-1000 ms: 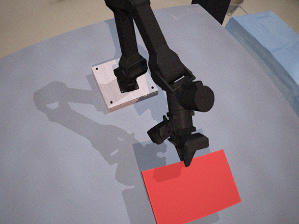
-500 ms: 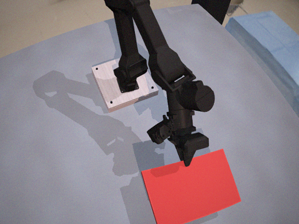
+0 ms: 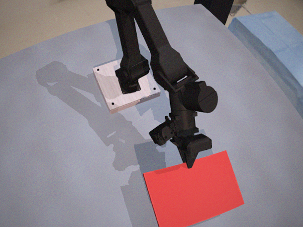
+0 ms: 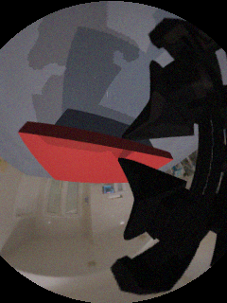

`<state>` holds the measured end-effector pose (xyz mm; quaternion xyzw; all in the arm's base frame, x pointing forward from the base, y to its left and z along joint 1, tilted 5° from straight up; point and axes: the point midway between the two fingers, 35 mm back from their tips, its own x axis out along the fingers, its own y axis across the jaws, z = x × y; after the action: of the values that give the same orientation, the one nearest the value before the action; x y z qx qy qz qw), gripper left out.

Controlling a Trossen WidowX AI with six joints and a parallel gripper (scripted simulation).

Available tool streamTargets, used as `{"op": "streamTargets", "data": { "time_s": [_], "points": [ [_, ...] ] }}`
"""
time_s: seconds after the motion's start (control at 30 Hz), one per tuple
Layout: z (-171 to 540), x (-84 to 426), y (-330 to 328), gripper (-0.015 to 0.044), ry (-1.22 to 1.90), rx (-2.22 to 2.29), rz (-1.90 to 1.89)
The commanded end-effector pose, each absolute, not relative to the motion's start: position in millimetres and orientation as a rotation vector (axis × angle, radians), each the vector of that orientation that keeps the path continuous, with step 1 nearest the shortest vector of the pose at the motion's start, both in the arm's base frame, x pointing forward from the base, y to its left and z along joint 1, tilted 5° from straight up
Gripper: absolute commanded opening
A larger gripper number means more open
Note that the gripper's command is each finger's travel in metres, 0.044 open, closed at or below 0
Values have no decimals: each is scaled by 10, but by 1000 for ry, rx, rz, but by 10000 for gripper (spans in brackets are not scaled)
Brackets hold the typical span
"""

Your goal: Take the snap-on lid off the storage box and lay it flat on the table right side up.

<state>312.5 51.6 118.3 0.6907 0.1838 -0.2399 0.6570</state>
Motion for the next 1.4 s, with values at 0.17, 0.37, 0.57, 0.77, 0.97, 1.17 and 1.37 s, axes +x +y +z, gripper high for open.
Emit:
{"op": "streamTargets", "data": {
  "time_s": [0.17,0.37,0.57,0.77,0.97,1.17,1.37],
  "points": [
    [1243,3114,514,0,408,1571,-534],
    [1255,3112,513,0,408,1571,-534],
    [1267,3110,513,0,408,1571,-534],
    [1279,3108,513,0,408,1571,-534],
    [1291,3106,512,0,408,1571,-534],
    [1303,3105,512,0,408,1571,-534],
    [1315,3105,512,0,408,1571,-534]
  ]
}}
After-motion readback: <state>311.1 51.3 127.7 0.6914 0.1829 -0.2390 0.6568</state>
